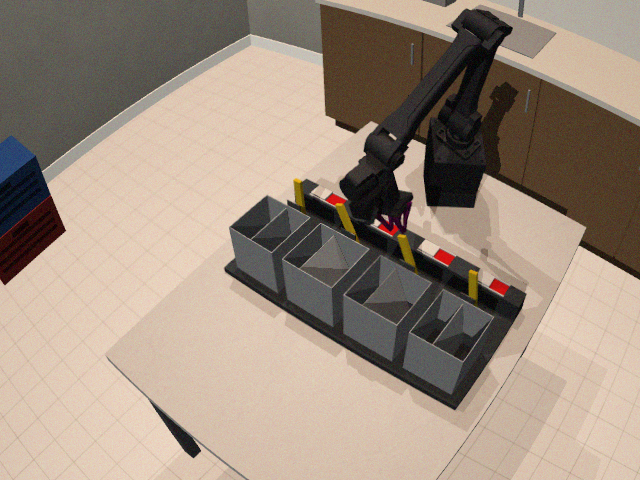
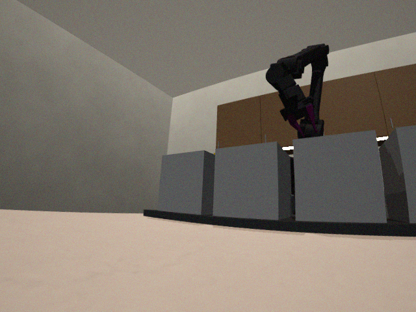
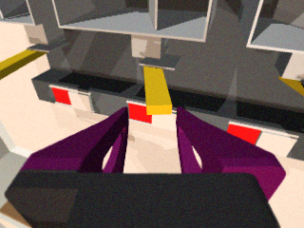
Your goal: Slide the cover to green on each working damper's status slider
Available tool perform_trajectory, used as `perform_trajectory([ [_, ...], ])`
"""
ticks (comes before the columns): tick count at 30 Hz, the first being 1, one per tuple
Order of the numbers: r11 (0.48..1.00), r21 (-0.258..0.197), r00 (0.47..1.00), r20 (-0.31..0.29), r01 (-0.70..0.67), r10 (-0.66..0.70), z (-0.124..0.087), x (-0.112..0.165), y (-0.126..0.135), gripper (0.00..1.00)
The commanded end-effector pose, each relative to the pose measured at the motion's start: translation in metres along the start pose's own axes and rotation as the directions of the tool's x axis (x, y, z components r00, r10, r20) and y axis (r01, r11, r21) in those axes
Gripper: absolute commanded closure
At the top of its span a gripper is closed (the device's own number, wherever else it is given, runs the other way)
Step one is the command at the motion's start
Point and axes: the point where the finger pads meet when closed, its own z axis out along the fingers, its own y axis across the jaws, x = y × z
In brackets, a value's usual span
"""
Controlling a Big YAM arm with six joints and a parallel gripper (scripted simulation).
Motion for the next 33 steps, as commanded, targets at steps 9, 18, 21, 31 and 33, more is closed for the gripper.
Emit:
perform_trajectory([
  [9,0.989,0.148,0.999,0.036,-0.010,0.005,-0.017,-0.075,0.038,0.64],
  [18,0.955,0.297,0.999,0.042,-0.017,0.004,-0.022,-0.124,0.069,0.64],
  [21,0.950,0.313,0.999,0.044,-0.017,0.004,-0.023,-0.129,0.072,0.64],
  [31,0.951,0.309,0.997,0.073,-0.017,-0.006,-0.034,-0.133,0.076,0.64],
  [33,0.950,0.311,0.997,0.075,-0.020,-0.004,-0.035,-0.134,0.073,0.64],
])
